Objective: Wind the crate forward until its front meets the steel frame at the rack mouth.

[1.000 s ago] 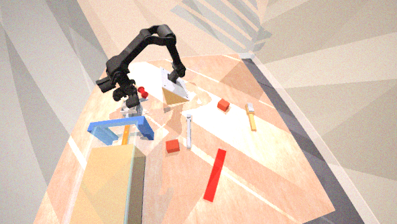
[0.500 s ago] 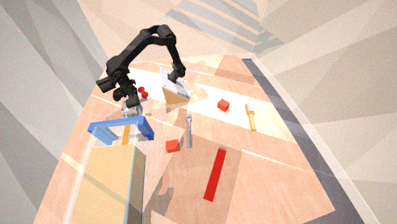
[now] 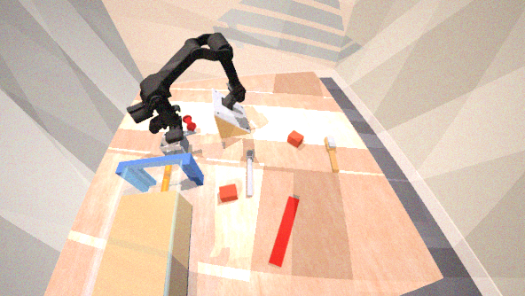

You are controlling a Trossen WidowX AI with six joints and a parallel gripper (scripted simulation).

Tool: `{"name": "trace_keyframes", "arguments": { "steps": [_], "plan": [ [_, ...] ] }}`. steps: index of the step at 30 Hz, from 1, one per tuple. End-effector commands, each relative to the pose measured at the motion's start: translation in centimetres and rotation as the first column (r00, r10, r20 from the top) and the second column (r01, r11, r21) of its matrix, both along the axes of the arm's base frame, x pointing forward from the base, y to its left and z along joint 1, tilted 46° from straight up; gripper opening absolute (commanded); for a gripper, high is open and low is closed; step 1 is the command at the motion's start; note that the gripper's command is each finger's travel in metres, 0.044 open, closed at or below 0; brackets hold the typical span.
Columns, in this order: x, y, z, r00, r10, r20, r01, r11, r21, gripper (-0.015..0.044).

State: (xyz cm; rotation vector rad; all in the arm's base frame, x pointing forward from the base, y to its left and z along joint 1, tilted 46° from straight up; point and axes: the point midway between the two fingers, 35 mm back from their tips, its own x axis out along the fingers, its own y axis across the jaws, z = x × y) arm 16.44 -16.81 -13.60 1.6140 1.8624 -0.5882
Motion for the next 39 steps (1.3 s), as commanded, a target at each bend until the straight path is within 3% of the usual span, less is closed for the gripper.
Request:
{"name": "trace_keyframes", "arguments": {
  "steps": [1,23,39],
  "plan": [
    [-0.03,0.23,-0.35,1.000,-0.003,-0.016,0.003,1.000,0.002,0.0000],
    [-0.15,0.24,-0.36,1.000,0.015,0.002,-0.015,1.000,0.002,0.0000],
    [-0.06,0.02,-0.04,1.000,0.011,0.013,-0.011,1.000,0.002,0.0420]
  ]
}}
